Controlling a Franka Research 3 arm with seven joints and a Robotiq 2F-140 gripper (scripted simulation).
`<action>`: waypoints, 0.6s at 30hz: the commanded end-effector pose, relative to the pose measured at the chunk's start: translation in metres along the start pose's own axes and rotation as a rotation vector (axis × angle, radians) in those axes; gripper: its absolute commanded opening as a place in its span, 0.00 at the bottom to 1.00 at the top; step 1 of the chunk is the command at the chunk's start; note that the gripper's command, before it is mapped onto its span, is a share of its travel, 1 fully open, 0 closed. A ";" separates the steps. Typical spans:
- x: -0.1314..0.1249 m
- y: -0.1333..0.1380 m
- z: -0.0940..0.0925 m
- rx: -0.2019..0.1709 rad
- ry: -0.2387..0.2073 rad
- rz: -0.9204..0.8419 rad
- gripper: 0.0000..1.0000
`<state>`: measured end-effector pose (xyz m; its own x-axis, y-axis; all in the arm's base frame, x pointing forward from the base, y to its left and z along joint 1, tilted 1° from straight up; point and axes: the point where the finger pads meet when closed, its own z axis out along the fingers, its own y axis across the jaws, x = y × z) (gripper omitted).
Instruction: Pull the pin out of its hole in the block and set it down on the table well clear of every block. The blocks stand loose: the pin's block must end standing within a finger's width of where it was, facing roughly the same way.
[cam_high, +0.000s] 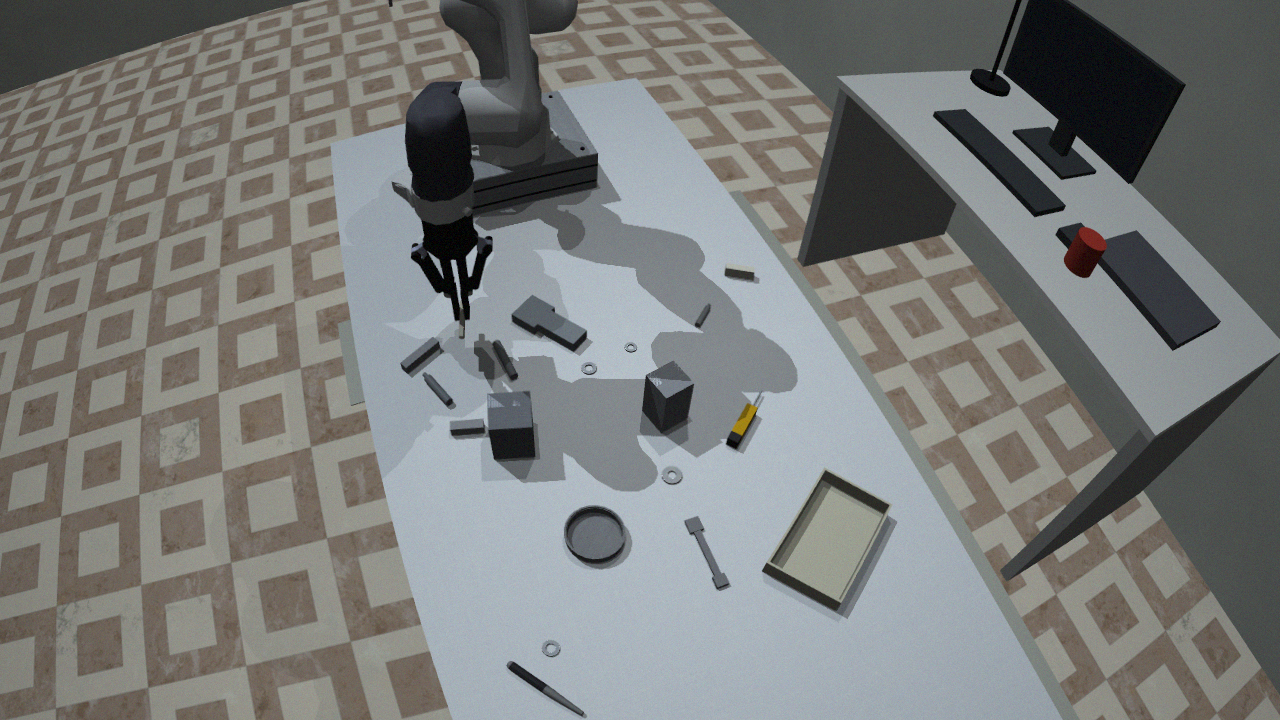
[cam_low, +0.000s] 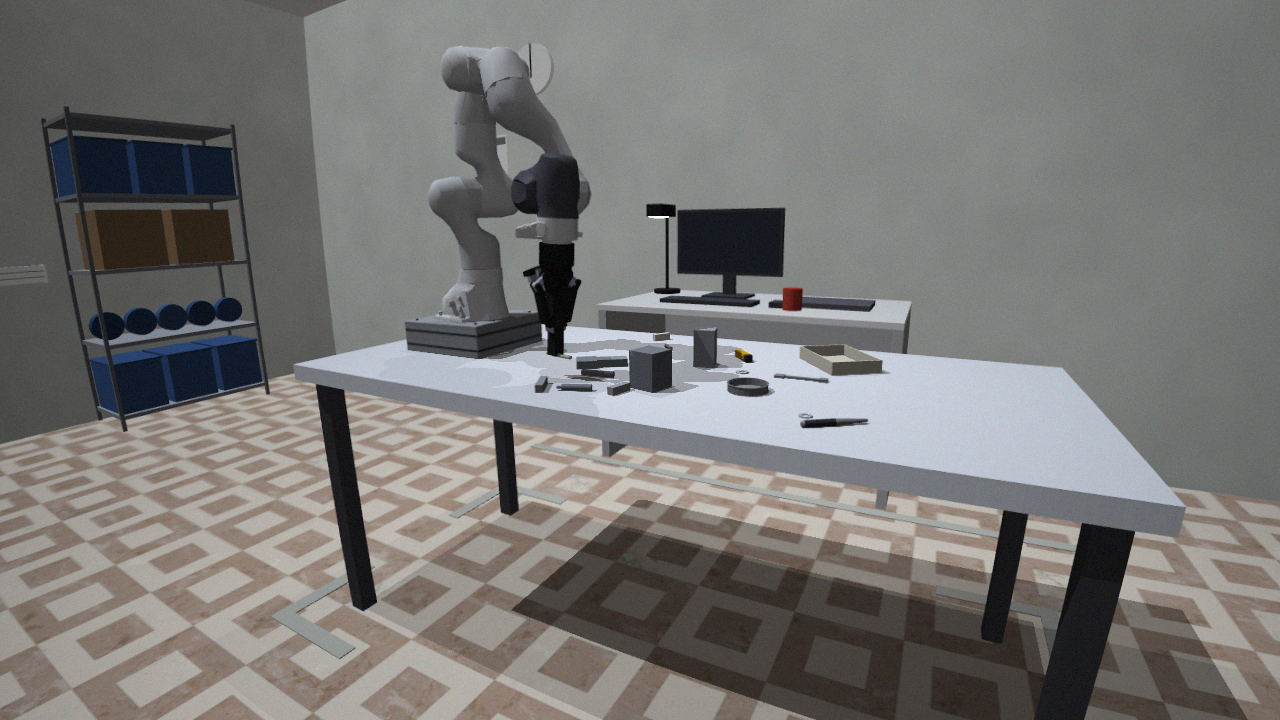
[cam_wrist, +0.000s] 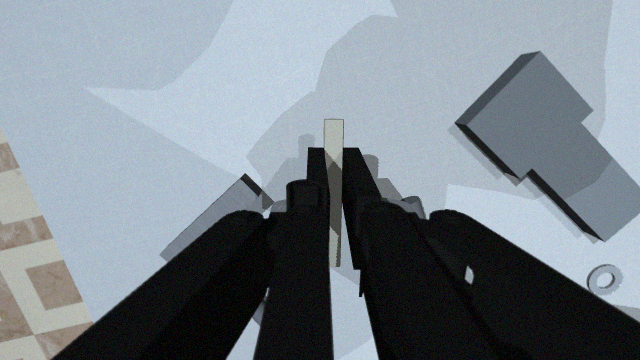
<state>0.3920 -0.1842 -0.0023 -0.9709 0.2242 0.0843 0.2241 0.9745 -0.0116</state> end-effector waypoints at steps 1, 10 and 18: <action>-0.001 -0.001 -0.001 0.001 -0.006 -0.010 0.10; 0.003 -0.005 -0.001 0.000 -0.007 -0.009 0.10; 0.002 -0.005 0.002 -0.002 -0.007 -0.008 0.10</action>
<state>0.3875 -0.1879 -0.0024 -0.9719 0.2205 0.0823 0.2204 0.9754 -0.0108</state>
